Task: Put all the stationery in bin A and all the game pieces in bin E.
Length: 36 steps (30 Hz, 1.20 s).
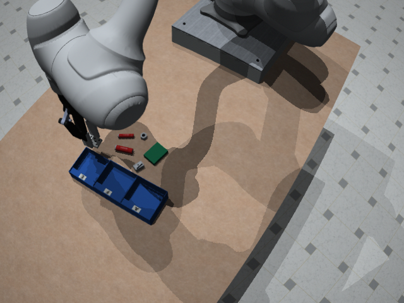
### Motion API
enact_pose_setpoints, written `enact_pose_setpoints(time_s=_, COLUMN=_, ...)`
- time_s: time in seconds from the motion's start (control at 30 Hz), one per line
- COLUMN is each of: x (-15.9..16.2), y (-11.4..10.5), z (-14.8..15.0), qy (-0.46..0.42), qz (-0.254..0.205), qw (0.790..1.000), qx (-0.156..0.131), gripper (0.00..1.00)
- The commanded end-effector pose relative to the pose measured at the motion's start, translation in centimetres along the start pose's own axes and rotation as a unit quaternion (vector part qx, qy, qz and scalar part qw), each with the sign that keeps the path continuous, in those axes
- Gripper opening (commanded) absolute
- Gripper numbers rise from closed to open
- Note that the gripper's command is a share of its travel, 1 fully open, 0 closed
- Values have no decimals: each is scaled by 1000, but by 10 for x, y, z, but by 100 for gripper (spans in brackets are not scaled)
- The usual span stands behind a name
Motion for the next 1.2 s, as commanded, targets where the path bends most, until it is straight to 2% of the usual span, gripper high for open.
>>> enact_pose_setpoints(time_s=0.0, x=17, y=1, z=-27, qy=42, qz=7, qw=999, qx=3, gripper=13)
enact_pose_setpoints(time_s=0.23, x=28, y=1, z=-46, qy=42, qz=7, qw=999, qx=3, gripper=13)
enact_pose_setpoints(time_s=0.77, x=28, y=1, z=-45, qy=42, qz=7, qw=999, qx=3, gripper=13)
enact_pose_setpoints(time_s=1.17, x=27, y=25, z=-45, qy=42, qz=7, qw=999, qx=3, gripper=13)
Point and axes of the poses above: the point where the finger pads meet when closed, its own y axis out along the fingers, its own z axis across the jaws, x = y × z, the point moved 9 cm from there along -y, back along the fingers, and after that the axes turned 10 degrees about y, right-handed, at the moved point
